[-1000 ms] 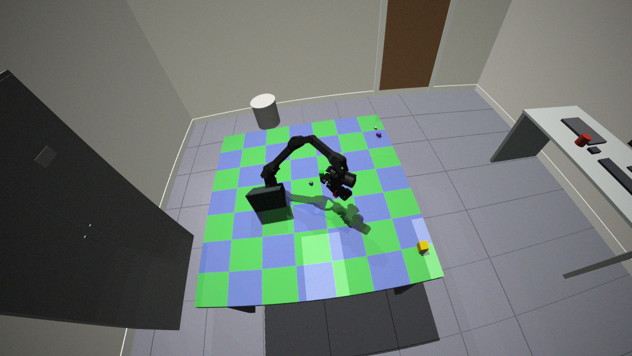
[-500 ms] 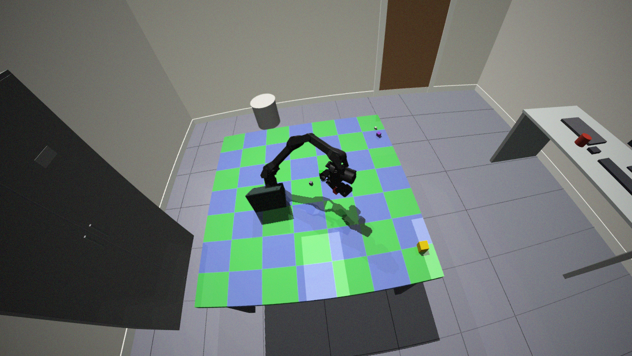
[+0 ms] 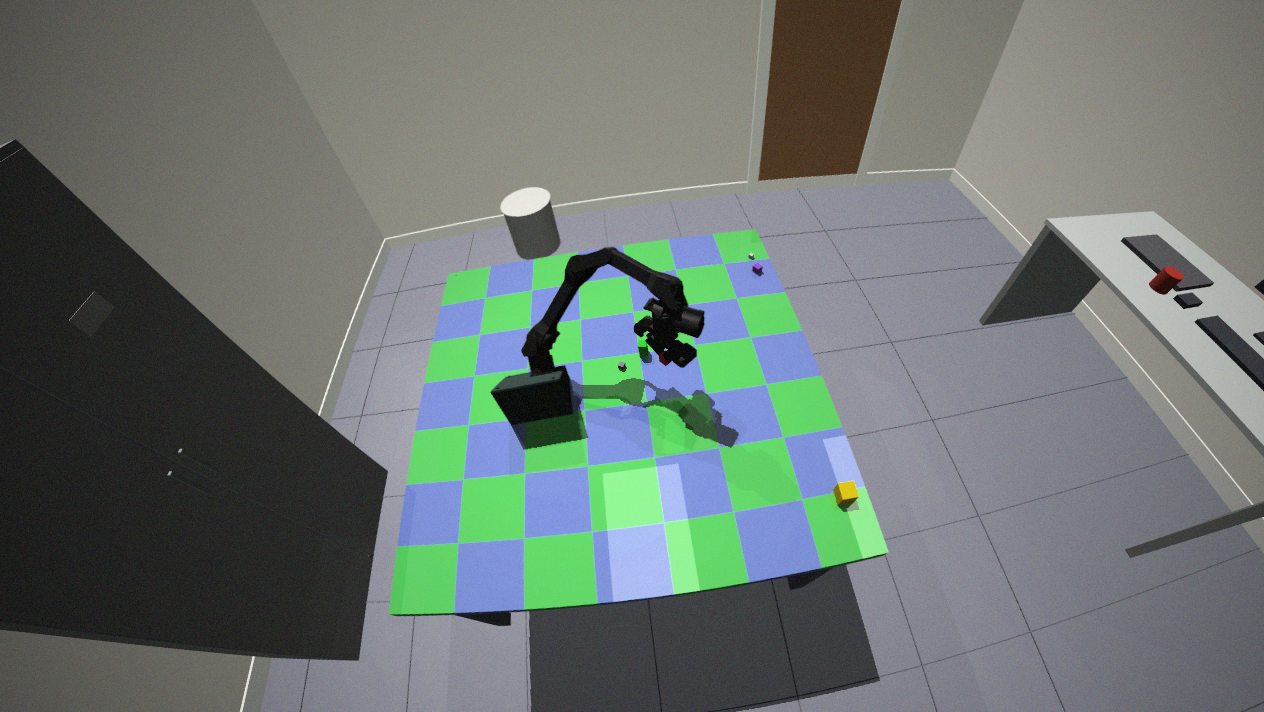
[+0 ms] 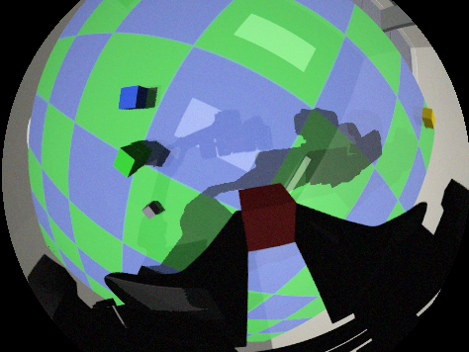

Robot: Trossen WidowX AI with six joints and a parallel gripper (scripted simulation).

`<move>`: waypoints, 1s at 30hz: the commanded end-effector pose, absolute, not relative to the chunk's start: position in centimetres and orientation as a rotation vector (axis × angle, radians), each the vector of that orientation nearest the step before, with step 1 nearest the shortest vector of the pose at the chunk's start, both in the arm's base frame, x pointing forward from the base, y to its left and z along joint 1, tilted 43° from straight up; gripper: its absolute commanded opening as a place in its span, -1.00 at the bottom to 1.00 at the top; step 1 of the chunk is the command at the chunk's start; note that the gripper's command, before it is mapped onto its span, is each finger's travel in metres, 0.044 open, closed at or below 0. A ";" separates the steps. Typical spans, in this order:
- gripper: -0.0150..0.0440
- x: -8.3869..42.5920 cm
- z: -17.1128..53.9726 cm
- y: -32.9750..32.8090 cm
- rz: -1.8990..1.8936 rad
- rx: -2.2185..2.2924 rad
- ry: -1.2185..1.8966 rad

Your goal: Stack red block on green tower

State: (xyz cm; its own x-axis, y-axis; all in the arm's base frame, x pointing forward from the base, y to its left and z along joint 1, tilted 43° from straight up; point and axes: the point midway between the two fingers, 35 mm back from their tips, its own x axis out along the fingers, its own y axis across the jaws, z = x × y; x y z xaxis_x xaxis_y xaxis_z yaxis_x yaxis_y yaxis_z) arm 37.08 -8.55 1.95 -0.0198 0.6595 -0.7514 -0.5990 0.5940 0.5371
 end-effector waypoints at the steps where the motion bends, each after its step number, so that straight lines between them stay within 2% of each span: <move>1: -0.49 36.7 3.4 -7.1 0.998 0.063 1.233; 30: -0.49 31.3 10.2 2.2 1.012 0.077 1.229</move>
